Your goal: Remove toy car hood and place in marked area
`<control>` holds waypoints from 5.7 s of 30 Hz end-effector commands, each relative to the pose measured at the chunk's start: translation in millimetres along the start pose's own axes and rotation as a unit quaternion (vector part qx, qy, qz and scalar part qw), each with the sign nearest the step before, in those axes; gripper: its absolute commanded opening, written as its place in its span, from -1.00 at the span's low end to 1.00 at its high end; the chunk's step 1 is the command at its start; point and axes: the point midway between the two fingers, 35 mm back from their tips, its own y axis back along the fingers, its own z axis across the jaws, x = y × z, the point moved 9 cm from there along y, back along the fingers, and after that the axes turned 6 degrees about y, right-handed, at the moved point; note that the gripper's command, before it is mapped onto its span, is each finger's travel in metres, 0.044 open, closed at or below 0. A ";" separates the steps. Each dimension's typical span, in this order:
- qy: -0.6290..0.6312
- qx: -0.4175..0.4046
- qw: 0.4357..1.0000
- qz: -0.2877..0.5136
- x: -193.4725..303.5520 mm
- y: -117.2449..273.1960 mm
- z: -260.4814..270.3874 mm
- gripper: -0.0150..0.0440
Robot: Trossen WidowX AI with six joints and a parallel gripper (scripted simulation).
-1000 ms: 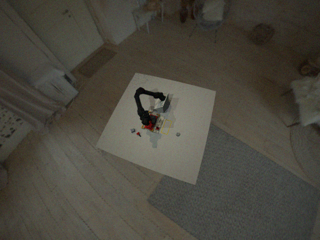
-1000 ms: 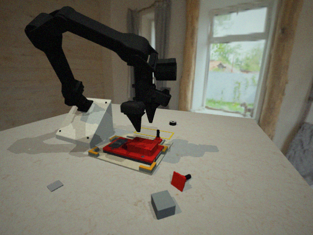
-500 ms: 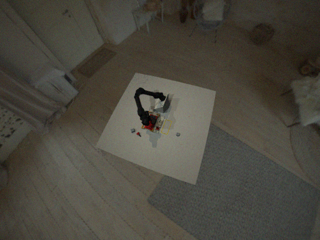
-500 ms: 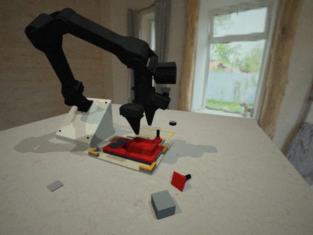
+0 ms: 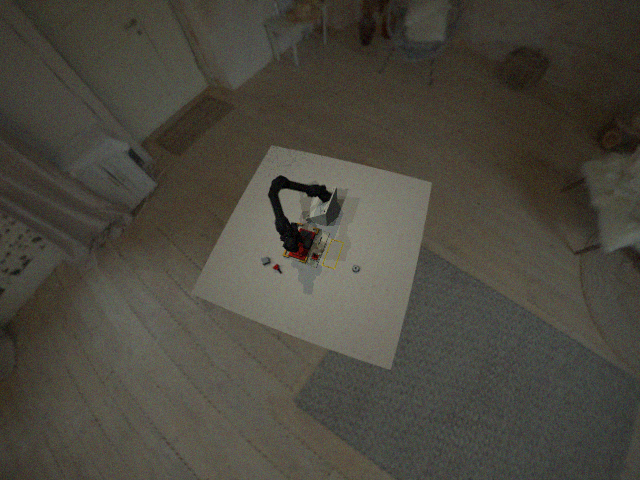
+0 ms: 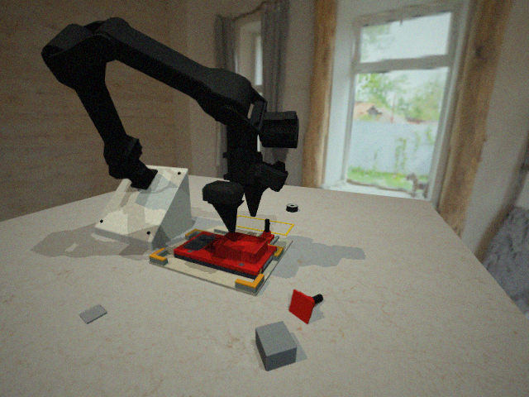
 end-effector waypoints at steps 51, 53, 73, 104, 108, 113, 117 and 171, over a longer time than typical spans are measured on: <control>0.004 0.003 1.000 0.001 3.0 -36.1 -3.2 1.00; 0.004 0.003 1.000 0.001 3.0 -37.1 -3.2 1.00; 0.004 0.003 1.000 0.001 3.0 -46.9 -3.3 1.00; 0.001 0.002 1.000 0.001 3.0 -51.0 -3.6 0.15; 0.001 0.002 1.000 0.001 2.9 -48.6 -3.6 -0.20; 0.001 0.001 1.000 0.001 2.7 -45.4 -3.5 -0.49; 0.001 0.001 1.000 0.001 2.7 -42.8 -3.4 -0.49; 0.005 -0.012 1.000 0.000 -2.1 16.4 64.7 -0.49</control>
